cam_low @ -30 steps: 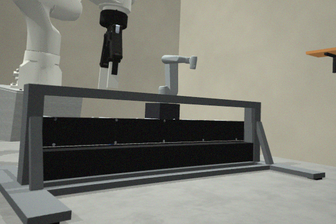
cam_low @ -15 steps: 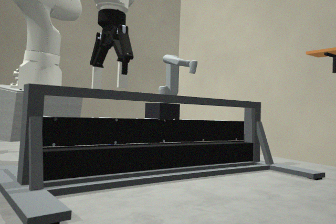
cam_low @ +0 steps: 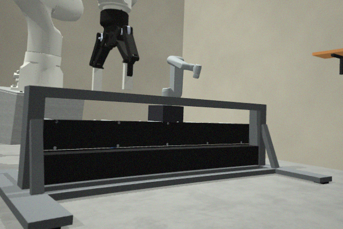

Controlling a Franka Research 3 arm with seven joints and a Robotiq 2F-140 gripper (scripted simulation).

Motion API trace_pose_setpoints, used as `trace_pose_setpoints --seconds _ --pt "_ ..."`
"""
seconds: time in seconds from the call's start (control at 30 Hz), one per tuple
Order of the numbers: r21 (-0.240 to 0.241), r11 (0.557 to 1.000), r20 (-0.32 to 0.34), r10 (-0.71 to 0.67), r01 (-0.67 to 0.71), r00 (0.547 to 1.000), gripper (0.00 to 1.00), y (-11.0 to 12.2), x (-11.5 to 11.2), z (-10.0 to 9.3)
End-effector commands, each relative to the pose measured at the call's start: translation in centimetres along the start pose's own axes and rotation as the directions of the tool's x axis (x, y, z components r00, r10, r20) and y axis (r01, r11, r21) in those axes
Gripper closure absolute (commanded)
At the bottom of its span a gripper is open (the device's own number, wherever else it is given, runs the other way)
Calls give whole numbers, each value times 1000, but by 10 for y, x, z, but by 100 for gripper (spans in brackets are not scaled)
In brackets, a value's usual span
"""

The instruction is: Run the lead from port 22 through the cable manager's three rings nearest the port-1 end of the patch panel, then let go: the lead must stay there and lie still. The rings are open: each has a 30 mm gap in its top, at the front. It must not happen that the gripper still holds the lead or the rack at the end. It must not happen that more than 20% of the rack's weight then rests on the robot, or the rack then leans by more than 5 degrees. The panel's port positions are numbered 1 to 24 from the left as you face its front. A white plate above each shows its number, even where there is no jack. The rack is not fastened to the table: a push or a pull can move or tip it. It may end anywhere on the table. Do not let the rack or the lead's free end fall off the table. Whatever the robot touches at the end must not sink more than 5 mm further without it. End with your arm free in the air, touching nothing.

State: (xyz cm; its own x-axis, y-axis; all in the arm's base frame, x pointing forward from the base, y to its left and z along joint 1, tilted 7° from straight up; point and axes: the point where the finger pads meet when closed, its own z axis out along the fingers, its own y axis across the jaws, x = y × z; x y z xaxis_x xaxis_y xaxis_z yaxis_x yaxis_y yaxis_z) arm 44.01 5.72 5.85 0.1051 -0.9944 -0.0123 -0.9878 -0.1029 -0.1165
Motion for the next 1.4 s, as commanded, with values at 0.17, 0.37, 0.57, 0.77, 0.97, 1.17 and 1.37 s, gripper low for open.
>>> trace_pose_setpoints --seconds 0.17,0.37,0.57,0.77,0.97,1.17,1.37 --pt "3 1000 2 -23 23 1000 0 0 -1 -1" --pt "3 1000 2 -23 23 1000 0 0 -1 -1" --pt "3 1000 2 -23 23 1000 100 0 -1 -1" --pt "3 1000 2 -23 23 1000 100 0 -1 -1" --pt "3 1000 2 -23 23 1000 100 0 -1 -1" --pt "3 1000 2 -23 23 1000 100 0 -1 -1" --pt "3 1000 2 -23 23 1000 100 0 -1 -1"
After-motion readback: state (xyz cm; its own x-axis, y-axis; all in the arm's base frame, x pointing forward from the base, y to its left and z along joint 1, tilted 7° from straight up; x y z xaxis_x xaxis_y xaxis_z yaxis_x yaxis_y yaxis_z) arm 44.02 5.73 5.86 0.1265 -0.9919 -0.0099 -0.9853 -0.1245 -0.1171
